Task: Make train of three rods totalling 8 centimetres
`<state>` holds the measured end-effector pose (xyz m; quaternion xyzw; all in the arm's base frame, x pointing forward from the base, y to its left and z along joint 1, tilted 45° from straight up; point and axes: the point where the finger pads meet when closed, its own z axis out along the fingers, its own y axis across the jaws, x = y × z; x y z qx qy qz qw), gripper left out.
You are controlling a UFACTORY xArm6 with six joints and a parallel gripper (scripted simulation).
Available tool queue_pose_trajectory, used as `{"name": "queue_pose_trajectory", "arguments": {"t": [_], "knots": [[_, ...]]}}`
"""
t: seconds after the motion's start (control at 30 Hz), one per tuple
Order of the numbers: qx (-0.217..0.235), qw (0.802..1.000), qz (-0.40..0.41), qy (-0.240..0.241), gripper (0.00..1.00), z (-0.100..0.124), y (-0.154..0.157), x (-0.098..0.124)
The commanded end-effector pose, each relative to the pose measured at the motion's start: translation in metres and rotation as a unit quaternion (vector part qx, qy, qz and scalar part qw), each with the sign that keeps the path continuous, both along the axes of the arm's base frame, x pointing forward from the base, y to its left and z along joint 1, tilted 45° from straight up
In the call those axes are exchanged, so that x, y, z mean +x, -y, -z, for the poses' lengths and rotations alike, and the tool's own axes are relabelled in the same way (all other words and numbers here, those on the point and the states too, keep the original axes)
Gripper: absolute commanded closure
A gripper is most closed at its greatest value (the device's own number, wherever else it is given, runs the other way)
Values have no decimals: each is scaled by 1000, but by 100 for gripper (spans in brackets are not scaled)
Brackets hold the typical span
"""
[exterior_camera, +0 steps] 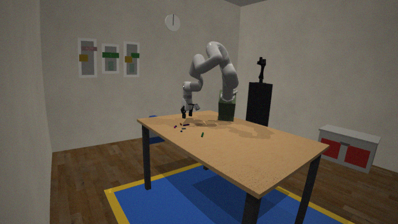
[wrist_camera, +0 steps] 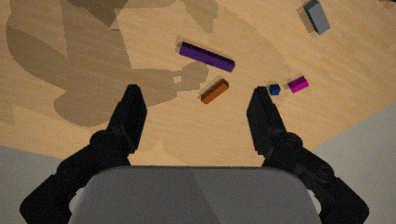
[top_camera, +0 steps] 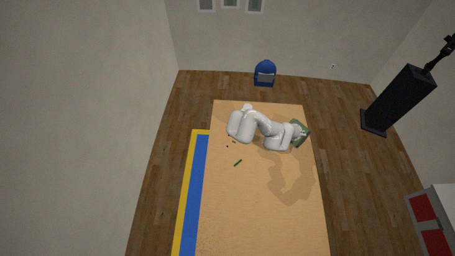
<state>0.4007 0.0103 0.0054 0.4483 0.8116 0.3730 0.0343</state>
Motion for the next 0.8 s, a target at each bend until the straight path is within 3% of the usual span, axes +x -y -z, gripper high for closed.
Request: {"name": "queue_pose_trajectory", "arguments": {"t": [0.0, 0.27, 0.33, 0.77], "knots": [[-31, 996, -54, 56, 0, 2, 1, -4], [-87, 975, -154, 136, 0, 7, 1, -12], [-87, 975, -154, 136, 0, 7, 1, -12], [-178, 894, -315, 265, 0, 15, 1, -27]]}}
